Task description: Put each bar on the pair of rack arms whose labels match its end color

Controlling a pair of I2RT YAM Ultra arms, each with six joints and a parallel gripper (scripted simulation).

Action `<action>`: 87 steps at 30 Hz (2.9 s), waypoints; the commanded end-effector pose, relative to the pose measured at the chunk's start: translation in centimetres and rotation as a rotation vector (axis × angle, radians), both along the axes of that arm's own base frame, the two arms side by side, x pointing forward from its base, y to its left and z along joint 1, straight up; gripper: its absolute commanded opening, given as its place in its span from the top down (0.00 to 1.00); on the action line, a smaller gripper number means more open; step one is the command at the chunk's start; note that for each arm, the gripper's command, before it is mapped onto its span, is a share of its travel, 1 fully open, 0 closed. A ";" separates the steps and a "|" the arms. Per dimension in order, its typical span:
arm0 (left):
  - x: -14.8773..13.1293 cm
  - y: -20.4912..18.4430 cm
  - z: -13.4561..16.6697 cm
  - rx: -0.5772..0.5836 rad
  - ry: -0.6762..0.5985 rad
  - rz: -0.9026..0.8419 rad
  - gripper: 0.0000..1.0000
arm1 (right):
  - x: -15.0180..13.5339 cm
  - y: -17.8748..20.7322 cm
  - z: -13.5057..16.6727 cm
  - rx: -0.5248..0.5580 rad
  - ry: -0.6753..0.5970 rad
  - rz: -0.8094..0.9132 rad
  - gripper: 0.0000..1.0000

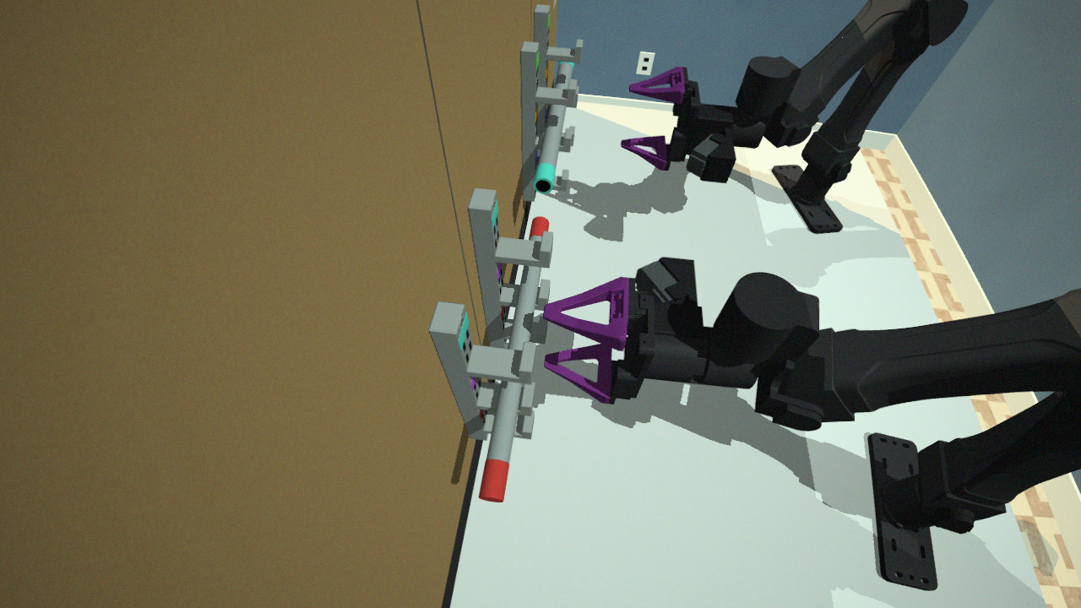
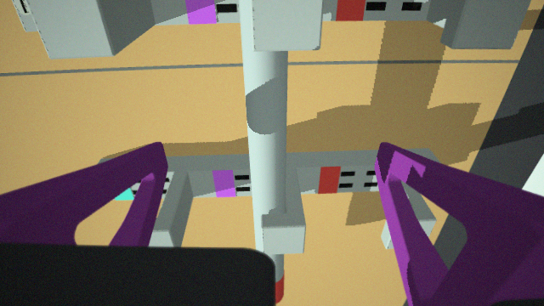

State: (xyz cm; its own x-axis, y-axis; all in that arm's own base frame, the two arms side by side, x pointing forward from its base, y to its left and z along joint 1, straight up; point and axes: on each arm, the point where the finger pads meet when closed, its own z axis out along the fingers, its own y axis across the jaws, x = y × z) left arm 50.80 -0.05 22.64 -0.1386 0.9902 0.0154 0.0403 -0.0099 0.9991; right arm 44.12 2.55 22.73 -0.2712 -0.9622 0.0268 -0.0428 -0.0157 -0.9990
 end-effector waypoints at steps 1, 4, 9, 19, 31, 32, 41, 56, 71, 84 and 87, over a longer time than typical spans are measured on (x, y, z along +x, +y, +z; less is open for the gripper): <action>0.9 0.4 1.6 -0.010 -0.040 0.005 0.00 | 0.0 0.4 1.0 0.016 -0.043 0.005 0.00; 1.2 0.5 1.6 -0.010 -0.040 0.005 0.00 | 0.0 0.4 1.0 0.016 -0.043 0.005 0.00; 1.7 0.6 1.6 -0.010 -0.040 0.005 0.00 | 0.0 0.4 1.0 0.016 -0.043 0.005 0.00; 2.5 0.7 1.6 -0.010 -0.040 0.005 0.00 | 0.0 0.4 1.0 0.016 -0.043 0.005 0.00; 3.7 0.9 1.4 -0.010 -0.040 0.005 0.00 | 0.0 0.4 1.0 0.016 -0.043 0.005 0.00; 3.7 0.9 1.4 -0.010 -0.040 0.005 0.00 | 0.0 0.4 1.0 0.016 -0.043 0.005 0.00; 3.8 0.9 1.5 -0.010 -0.040 0.005 0.53 | 0.0 0.4 1.0 0.016 -0.043 0.005 0.00; 4.0 1.0 1.5 -0.010 -0.040 0.005 1.00 | 0.0 0.4 1.0 0.016 -0.043 0.005 0.00; 4.4 1.0 1.5 -0.010 -0.040 0.005 1.00 | 0.0 0.4 1.0 0.016 -0.043 0.005 0.00; 4.7 1.1 1.5 -0.010 -0.040 0.005 1.00 | 0.0 0.4 1.0 0.016 -0.043 0.005 0.00; 4.7 1.1 1.7 -0.010 -0.040 0.005 1.00 | 0.0 0.4 1.0 0.016 -0.043 0.005 0.00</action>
